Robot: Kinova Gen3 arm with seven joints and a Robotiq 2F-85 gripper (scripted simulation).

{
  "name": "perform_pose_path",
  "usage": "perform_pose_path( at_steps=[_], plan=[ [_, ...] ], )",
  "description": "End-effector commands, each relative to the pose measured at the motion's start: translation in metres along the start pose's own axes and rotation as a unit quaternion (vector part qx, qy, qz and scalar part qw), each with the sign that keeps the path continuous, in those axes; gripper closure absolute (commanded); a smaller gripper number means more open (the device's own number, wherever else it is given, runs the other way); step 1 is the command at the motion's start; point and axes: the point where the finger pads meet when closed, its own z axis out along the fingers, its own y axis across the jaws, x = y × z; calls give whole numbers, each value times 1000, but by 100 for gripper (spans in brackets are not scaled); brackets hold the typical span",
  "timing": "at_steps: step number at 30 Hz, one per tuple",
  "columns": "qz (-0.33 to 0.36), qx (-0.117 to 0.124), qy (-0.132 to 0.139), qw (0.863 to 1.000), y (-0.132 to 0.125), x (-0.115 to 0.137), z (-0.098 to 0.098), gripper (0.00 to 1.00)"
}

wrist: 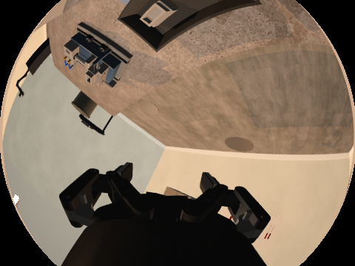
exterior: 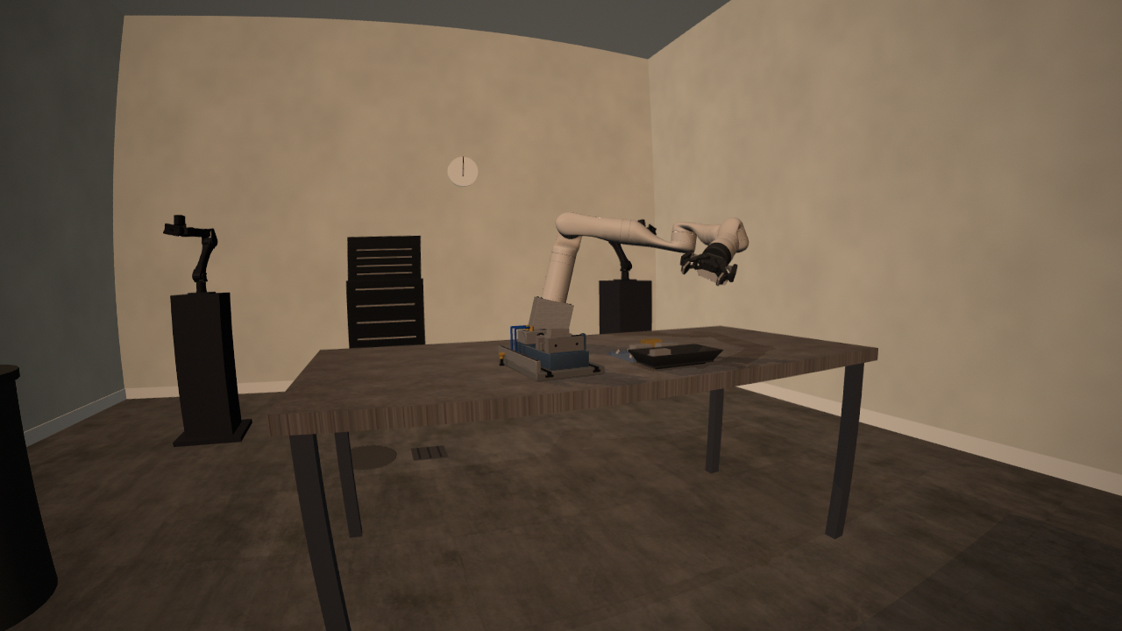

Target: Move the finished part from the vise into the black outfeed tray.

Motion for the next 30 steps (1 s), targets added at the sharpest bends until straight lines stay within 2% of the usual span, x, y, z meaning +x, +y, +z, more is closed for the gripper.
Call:
perform_pose_path(
  at_steps=[1,4,5,13,14,21,22,30],
  plan=[
    [6,2,2,1000,-4,-6,2,0],
    [6,2,2,1000,-4,-6,2,0],
    [-2,11,23,1000,-16,-4,11,0],
    [-2,11,23,1000,-16,-4,11,0],
    [-10,20,44,999,-29,0,19,0],
    [-10,20,44,999,-29,0,19,0],
    [-18,27,65,997,-41,3,27,0],
    [-18,27,65,997,-41,3,27,0]
  ],
)
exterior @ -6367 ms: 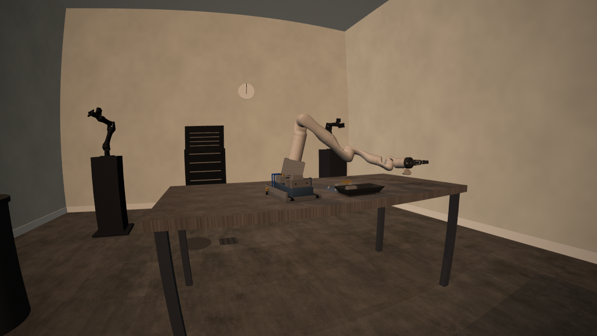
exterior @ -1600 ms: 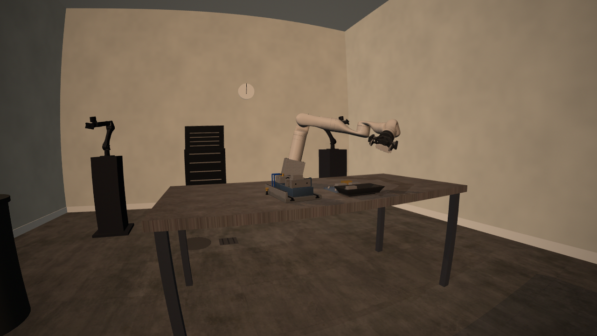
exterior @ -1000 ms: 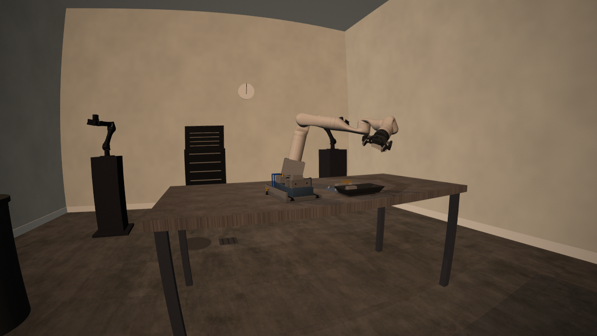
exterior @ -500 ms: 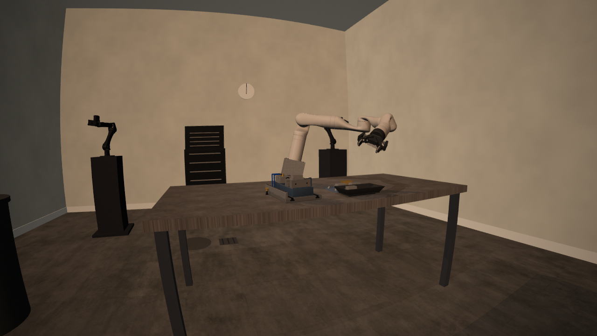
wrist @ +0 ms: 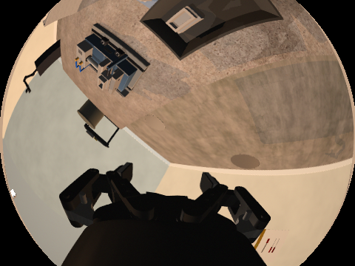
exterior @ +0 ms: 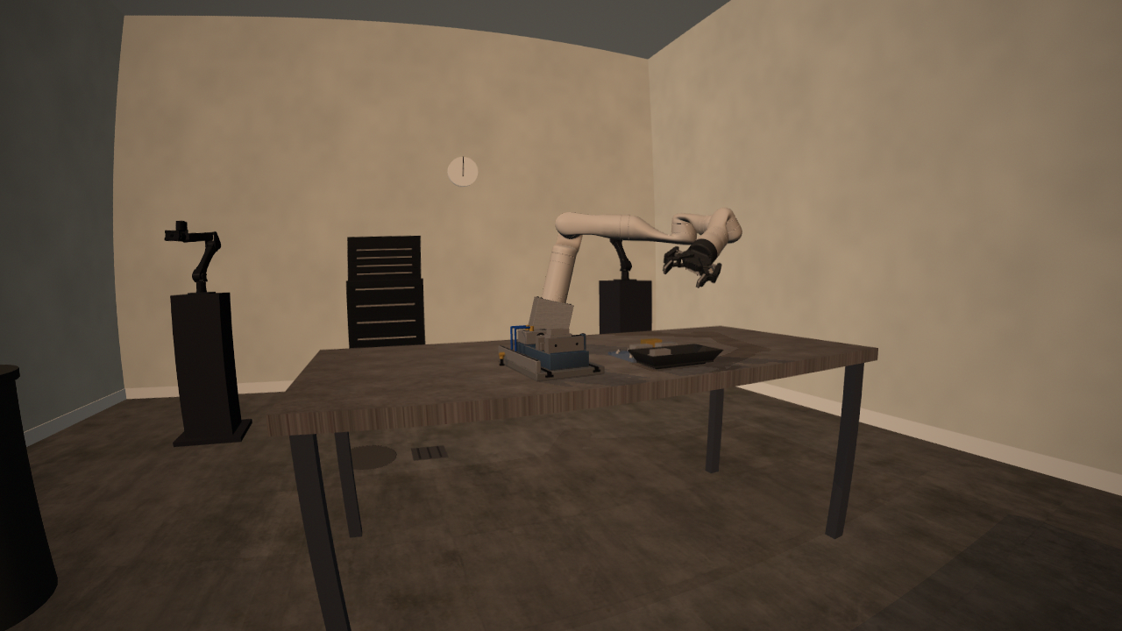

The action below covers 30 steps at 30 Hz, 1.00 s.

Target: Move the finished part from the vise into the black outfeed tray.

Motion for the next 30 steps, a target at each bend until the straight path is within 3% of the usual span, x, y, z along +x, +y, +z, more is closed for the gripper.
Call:
perform_pose_path(
  at_steps=[1,8,9,17,18,25,26,30],
  plan=[
    [-7,5,22,1000,-12,2,7,0],
    [-7,5,22,1000,-12,2,7,0],
    [-16,10,44,999,-23,6,13,0],
    [-16,10,44,999,-23,6,13,0],
    [-26,13,66,997,-33,10,18,0],
    [-26,13,66,997,-33,10,18,0],
    [-36,15,87,995,-44,15,23,0],
    [-36,15,87,995,-44,15,23,0]
  ],
)
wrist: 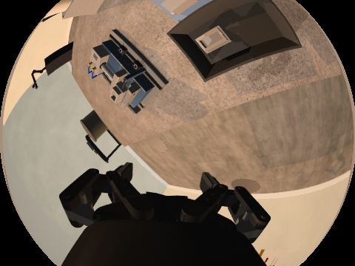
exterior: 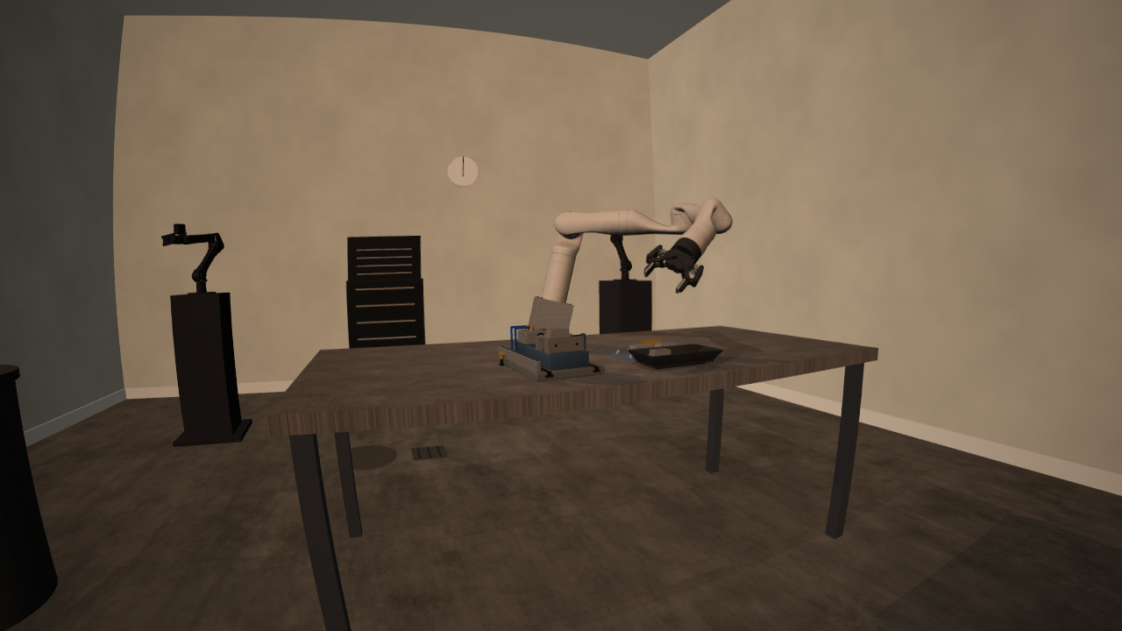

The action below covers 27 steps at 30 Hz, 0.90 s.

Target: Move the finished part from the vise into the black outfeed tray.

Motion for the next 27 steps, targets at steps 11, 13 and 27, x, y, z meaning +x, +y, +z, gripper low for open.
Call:
perform_pose_path(
  at_steps=[11,13,27],
  plan=[
    [-6,-1,22,1000,-12,1,3,0],
    [-17,-2,43,999,-20,6,6,0],
    [-29,-4,64,998,-29,11,9,0]
  ],
)
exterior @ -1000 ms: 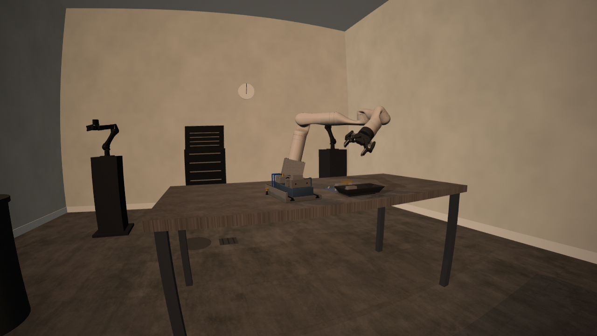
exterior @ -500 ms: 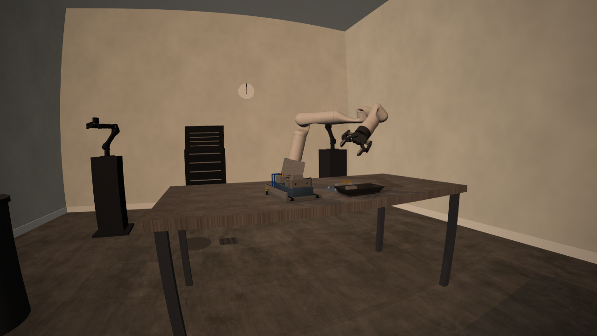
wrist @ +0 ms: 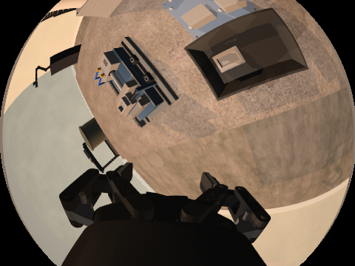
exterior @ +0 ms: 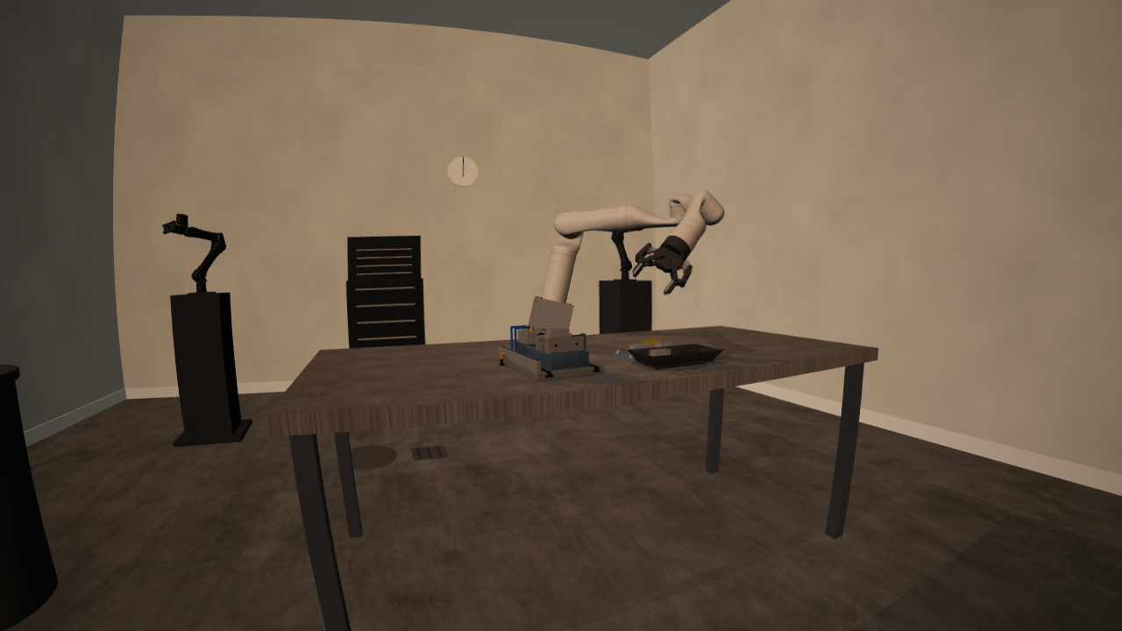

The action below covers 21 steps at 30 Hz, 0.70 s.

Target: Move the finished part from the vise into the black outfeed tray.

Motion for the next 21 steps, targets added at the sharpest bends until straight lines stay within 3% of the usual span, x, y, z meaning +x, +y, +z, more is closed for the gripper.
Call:
perform_pose_path(
  at_steps=[1,2,3,11,12,19,20,21],
  plan=[
    [3,-2,0,1000,-2,-3,-2,0],
    [3,-2,0,1000,-2,-3,-2,0],
    [-9,-5,20,1000,-9,3,0,0],
    [-9,-5,20,1000,-9,3,0,0],
    [-22,-10,39,999,-16,9,1,0],
    [-22,-10,39,999,-16,9,1,0],
    [-36,-16,58,998,-23,15,1,0],
    [-36,-16,58,998,-23,15,1,0]
  ],
)
